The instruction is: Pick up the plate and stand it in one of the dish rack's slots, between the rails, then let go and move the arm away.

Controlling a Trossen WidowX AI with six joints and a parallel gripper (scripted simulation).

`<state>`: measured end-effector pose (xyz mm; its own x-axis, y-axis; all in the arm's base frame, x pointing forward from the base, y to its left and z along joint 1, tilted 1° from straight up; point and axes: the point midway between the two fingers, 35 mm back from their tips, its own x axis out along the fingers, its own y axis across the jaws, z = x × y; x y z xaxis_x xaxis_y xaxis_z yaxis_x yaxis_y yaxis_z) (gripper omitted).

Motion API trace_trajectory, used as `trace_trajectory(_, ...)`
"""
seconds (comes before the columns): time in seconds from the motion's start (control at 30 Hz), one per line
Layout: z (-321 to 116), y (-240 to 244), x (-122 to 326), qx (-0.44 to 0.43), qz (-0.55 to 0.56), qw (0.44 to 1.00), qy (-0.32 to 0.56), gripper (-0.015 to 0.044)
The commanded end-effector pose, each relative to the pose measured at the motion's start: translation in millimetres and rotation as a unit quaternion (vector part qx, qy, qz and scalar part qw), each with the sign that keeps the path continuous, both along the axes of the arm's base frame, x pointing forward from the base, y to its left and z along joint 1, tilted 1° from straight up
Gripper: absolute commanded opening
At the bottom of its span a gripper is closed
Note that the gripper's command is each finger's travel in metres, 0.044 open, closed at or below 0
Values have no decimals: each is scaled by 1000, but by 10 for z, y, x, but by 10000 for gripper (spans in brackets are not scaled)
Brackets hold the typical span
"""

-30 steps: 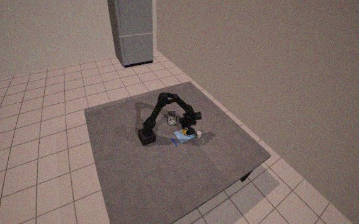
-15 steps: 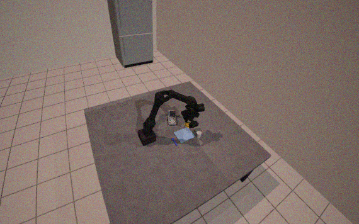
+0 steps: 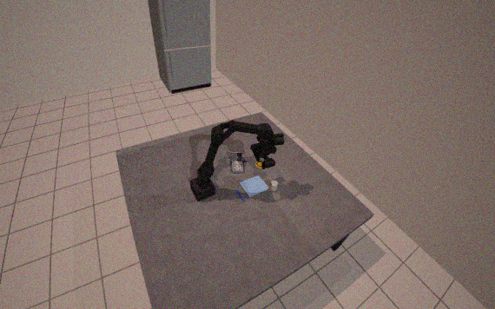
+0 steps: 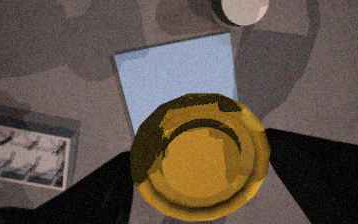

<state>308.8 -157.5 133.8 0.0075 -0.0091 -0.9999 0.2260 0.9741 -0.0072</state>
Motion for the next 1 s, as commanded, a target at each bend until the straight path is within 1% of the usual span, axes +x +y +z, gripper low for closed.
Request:
trace_trajectory(0.0,74,21,-5,-3,-5,1000,-1,0)
trace_trajectory(0.07,90,211,-46,-2,-27,1000,-1,0)
trace_trajectory(0.17,105,625,-185,0,-77,997,-1,0)
trace_trajectory(0.37,51,1295,-598,3,-174,985,0,0)
trace_trajectory(0.63,20,1360,-653,8,-178,984,3,0)
trace_trajectory(0.97,-225,1395,-645,81,-70,994,32,0)
